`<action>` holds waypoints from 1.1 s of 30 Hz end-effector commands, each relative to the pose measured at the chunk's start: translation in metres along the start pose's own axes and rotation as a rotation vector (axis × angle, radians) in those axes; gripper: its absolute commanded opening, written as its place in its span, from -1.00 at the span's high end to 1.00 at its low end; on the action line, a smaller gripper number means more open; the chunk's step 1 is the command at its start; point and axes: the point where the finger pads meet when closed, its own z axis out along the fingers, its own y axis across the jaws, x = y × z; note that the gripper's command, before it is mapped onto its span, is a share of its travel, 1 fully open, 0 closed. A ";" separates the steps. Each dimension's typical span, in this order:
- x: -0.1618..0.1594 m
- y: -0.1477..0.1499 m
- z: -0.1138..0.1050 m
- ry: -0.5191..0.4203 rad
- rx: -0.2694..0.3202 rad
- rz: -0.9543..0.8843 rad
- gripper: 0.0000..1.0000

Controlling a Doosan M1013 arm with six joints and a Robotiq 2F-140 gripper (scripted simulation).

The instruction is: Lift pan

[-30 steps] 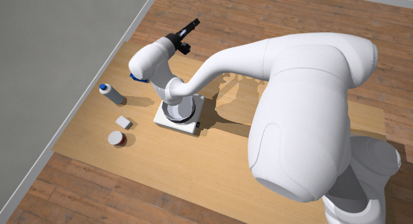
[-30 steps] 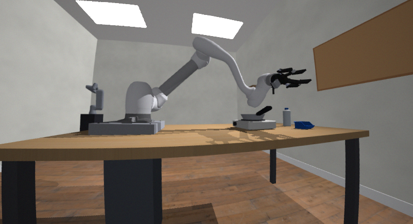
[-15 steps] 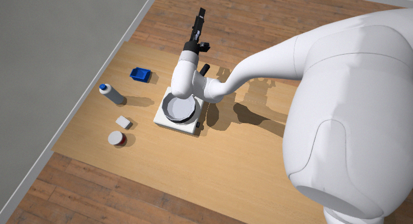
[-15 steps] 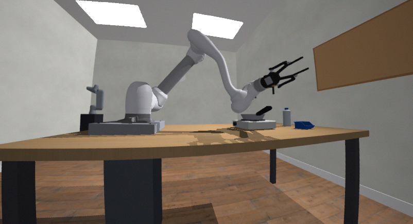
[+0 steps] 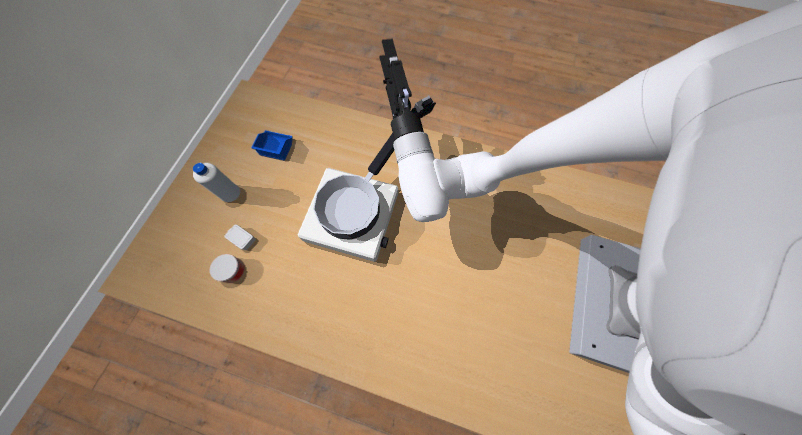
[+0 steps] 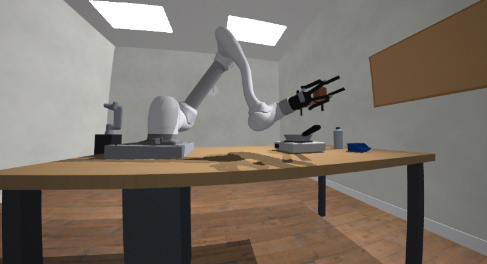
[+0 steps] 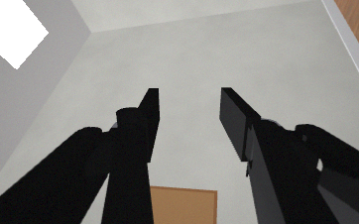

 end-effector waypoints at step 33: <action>-0.003 0.051 -0.255 -0.718 -0.201 -0.212 0.19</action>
